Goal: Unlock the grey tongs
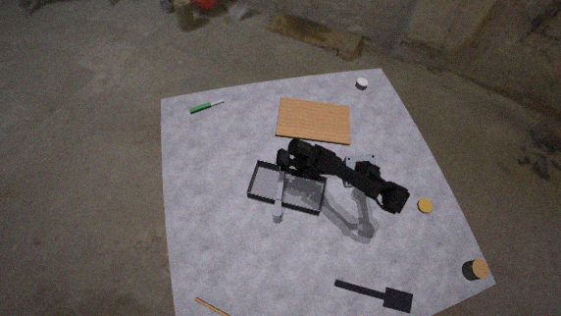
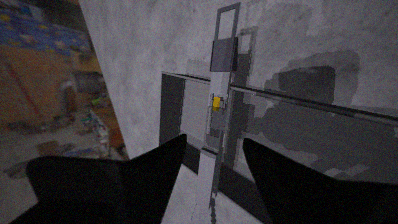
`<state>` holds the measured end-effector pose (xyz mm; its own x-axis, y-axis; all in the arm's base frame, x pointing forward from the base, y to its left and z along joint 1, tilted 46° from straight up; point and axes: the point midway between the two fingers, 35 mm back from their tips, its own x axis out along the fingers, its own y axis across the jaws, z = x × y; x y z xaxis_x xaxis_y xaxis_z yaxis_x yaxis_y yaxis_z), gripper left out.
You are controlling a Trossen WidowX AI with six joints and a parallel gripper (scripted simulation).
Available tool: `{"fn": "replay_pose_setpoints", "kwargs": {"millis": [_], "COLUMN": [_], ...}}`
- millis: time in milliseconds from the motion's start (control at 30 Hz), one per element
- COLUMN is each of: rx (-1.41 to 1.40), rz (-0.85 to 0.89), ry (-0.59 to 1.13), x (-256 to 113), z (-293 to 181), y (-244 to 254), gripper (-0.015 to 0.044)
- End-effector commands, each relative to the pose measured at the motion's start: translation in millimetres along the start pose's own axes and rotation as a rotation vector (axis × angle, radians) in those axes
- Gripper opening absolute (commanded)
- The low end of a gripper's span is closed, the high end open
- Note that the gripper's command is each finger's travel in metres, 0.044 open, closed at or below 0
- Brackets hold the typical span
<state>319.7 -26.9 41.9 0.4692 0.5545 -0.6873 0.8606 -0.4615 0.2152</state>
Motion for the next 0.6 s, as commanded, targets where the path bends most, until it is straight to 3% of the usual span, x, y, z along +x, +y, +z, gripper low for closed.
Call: {"fn": "replay_pose_setpoints", "kwargs": {"millis": [0,567], "rx": [0.006,0.005], "rz": [-0.006,-0.007], "ry": [-0.006,-0.009], "x": [2.7,30.3], "z": [1.8,3.0], "y": [-2.3,-0.2], "gripper": [0.026,0.026]}}
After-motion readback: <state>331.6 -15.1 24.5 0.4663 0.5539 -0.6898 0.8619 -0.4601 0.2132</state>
